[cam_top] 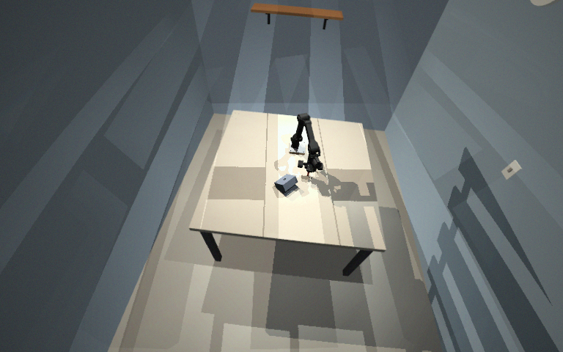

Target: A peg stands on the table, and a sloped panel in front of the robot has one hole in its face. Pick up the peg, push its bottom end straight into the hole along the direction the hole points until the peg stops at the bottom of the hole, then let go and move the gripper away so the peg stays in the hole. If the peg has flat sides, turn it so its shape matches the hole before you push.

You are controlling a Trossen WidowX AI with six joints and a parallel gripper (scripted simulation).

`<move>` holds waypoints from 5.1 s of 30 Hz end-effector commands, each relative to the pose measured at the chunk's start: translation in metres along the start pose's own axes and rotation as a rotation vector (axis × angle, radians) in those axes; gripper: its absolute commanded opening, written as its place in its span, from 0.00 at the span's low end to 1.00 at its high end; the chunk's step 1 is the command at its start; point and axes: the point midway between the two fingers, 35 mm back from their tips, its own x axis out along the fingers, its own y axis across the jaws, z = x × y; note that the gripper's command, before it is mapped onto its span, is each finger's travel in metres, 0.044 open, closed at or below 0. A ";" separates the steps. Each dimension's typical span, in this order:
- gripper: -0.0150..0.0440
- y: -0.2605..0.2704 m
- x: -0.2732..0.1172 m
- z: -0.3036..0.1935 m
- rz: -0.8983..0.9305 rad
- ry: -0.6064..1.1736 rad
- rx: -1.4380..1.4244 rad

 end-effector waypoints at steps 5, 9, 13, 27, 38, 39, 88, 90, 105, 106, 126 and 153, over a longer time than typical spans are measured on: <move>0.25 0.000 -0.001 0.000 0.000 0.000 0.000; 0.25 0.001 -0.009 0.001 0.001 0.000 0.000; 0.25 0.001 -0.024 0.003 0.001 0.002 -0.001; 0.25 0.001 -0.073 0.005 0.003 0.006 -0.004; 0.25 -0.005 -0.080 0.009 0.018 0.011 0.016; 0.25 -0.006 -0.080 0.009 0.021 0.012 0.020; 0.25 -0.055 -0.084 0.036 0.158 0.027 0.196; 0.25 -0.057 -0.085 0.036 0.163 0.026 0.204; 0.25 -0.074 -0.087 0.043 0.206 0.021 0.257; 0.25 -0.075 -0.087 0.044 0.209 0.020 0.260; 0.25 -0.099 -0.091 0.051 0.267 0.005 0.330; 0.25 -0.132 -0.098 0.059 0.343 -0.028 0.422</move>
